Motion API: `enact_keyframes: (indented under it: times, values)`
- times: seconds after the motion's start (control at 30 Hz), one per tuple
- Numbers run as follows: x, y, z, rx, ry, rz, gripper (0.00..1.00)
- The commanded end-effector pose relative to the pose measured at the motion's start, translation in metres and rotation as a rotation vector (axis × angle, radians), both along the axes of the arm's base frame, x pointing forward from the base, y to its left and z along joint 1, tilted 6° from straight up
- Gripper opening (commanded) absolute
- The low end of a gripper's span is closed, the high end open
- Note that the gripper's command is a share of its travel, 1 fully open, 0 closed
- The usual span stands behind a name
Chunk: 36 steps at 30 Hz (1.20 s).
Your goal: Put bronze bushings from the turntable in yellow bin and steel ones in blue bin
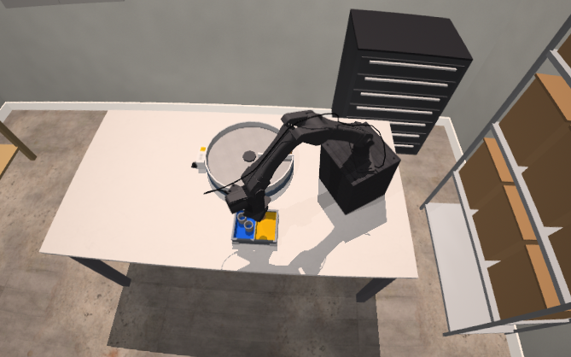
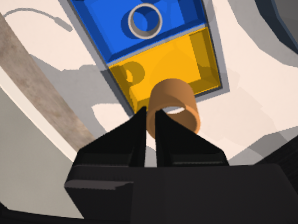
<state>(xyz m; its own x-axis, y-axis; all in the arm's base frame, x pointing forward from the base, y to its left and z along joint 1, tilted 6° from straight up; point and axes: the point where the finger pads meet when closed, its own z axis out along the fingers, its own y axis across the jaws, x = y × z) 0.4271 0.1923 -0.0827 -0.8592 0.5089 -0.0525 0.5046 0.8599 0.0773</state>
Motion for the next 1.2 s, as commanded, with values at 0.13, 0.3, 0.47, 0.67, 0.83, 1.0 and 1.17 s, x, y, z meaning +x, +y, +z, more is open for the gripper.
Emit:
enact_keyframes:
  times: [0.13, 0.3, 0.47, 0.67, 0.83, 1.0, 1.17]
  values:
    - [0.011, 0.0062, 0.0154, 0.002, -0.034, -0.001, 0.0]
    - [0.0104, 0.006, 0.0153, 0.002, -0.033, -0.001, 0.0]
    - [0.0109, 0.0062, 0.0153, 0.003, -0.035, -0.001, 0.0]
    - [0.0109, 0.0062, 0.0153, 0.003, -0.035, -0.001, 0.0]
    - [0.0109, 0.0062, 0.0153, 0.003, -0.035, -0.001, 0.0]
    - [0.0109, 0.0062, 0.0153, 0.003, -0.035, -0.001, 0.0]
    - [0.0109, 0.0062, 0.0153, 0.003, -0.035, -0.001, 0.0]
